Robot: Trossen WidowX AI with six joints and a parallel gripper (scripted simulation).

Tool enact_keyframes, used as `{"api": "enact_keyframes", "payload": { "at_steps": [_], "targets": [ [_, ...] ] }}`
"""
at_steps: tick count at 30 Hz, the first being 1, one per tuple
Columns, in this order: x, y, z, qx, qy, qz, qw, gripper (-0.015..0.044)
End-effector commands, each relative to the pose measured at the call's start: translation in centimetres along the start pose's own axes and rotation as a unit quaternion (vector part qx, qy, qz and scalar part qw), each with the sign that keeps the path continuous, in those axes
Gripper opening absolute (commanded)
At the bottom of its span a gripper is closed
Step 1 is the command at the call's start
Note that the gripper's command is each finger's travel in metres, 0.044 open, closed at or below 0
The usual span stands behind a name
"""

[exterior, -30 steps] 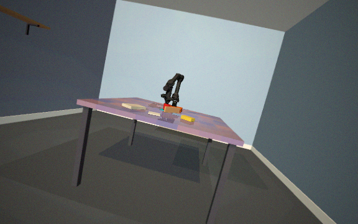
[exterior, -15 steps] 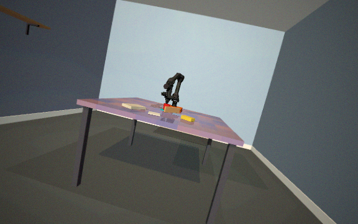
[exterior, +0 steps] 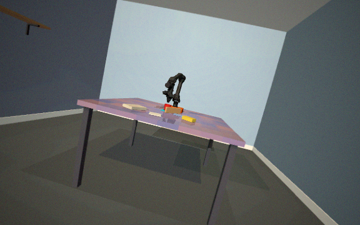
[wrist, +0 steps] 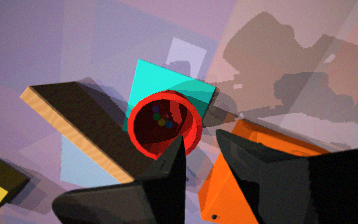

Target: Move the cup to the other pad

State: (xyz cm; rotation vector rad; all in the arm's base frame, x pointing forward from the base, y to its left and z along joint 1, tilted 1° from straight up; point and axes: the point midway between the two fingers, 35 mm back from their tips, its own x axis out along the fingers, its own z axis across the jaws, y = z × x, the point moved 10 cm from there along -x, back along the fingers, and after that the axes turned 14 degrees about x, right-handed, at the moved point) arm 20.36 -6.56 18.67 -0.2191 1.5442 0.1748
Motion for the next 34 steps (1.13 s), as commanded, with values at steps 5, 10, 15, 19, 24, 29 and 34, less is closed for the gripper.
{"api": "enact_keyframes", "payload": {
  "at_steps": [5,10,15,19,24,29,34],
  "targets": [
    [0.1,0.0,0.0,0.000,0.001,0.000,1.000,0.0312],
    [-0.5,0.0,0.1,0.000,0.000,0.000,1.000,0.0440],
    [-2.1,-0.1,0.1,-0.001,-0.001,0.000,1.000,0.0440],
    [-3.5,0.0,0.0,-0.002,-0.002,-0.001,1.000,0.0440],
    [-5.3,0.0,-0.1,-0.002,-0.003,-0.001,1.000,0.0440],
    [-6.4,0.1,-0.4,-0.003,-0.004,-0.001,1.000,0.0440],
    [-6.4,0.2,-0.5,-0.003,-0.004,-0.001,1.000,0.0440]
  ]
}}
